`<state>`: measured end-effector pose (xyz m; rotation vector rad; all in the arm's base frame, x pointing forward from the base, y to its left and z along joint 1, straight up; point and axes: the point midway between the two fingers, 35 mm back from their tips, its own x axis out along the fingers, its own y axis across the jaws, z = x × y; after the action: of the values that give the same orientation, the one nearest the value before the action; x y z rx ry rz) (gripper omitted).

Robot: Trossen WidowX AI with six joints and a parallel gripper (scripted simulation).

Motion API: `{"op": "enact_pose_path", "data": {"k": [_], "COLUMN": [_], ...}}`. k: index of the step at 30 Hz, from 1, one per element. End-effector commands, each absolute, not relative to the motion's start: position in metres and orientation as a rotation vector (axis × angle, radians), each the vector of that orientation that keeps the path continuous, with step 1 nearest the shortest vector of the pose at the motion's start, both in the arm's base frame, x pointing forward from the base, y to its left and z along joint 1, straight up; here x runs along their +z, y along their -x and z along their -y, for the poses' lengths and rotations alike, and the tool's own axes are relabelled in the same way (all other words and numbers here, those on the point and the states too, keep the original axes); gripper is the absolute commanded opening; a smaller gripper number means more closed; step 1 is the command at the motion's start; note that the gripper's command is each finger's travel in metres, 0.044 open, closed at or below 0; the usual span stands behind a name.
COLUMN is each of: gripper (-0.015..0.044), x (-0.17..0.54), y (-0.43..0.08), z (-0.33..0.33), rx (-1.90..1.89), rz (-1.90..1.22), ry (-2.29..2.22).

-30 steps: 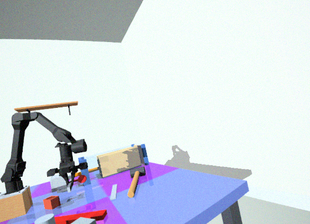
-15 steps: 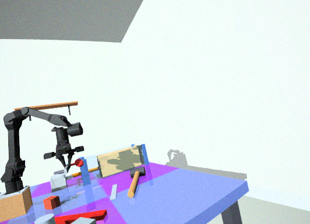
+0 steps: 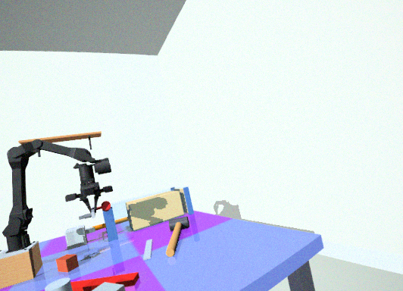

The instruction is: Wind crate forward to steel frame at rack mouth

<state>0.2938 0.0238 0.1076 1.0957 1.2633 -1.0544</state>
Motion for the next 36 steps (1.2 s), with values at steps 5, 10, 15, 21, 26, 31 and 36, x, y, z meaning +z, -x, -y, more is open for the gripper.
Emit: {"op": "enact_pose_path", "data": {"k": [5,10,15,21,26,31,36], "gripper": [0.0000,0.0000,0.0000,0.0000,0.0000,0.0000,0.0000], "x": [0.117,0.120,0.124,0.126,0.128,0.130,0.132], "y": [-0.295,-0.292,-0.286,-0.274,-0.260,-0.243,-0.225], "z": [-0.064,-0.088,-0.113,-0.138,-0.161,-0.183,-0.203], "rx": [-0.977,-0.922,-0.847,-0.831,-0.834,-0.838,-0.843], "rz": [-1.267,-1.269,-1.291,-1.316,-1.339,-1.360,-1.378], "ry": [-1.062,-1.030,-0.979,-0.958,-0.944,-0.928,-0.910]}}
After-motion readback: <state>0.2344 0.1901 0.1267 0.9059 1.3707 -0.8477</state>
